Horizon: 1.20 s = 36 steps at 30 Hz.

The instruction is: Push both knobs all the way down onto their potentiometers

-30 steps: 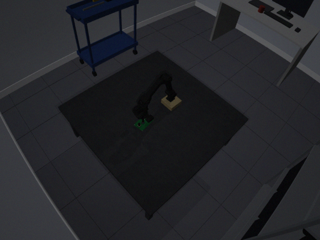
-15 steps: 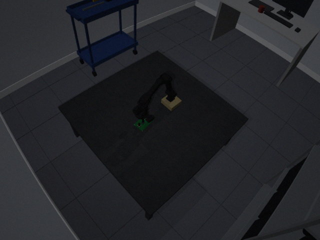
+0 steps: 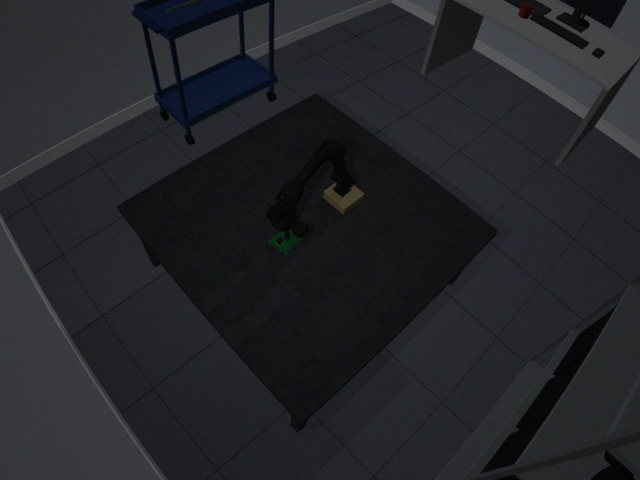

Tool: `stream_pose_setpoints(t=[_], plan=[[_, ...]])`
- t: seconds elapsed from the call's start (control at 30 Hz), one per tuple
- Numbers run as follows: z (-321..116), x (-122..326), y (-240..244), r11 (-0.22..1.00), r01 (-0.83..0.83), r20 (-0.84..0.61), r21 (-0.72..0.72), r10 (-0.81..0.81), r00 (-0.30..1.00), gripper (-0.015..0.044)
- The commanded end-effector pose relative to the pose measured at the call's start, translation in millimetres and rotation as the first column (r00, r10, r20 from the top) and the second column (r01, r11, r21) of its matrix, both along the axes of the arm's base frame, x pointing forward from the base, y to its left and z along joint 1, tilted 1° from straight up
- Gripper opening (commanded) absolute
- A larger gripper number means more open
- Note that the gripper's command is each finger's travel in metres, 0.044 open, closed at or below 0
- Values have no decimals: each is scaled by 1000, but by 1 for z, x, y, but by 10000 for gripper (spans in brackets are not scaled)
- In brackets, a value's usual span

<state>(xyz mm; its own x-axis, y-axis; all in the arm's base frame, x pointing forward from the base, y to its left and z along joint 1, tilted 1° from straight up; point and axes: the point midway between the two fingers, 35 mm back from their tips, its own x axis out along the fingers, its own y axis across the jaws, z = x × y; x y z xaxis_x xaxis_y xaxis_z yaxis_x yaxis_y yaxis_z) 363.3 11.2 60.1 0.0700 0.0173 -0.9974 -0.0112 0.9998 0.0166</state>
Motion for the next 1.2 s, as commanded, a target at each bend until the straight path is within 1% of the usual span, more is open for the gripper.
stream_pose_setpoints(t=[0.0,0.43,1.17], plan=[[-21,4,1,1000,-2,-22,3,2,1000,0],[-19,4,1,1000,-2,-22,3,2,1000,0],[15,3,0,1000,-2,-21,2,2,1000,0]])
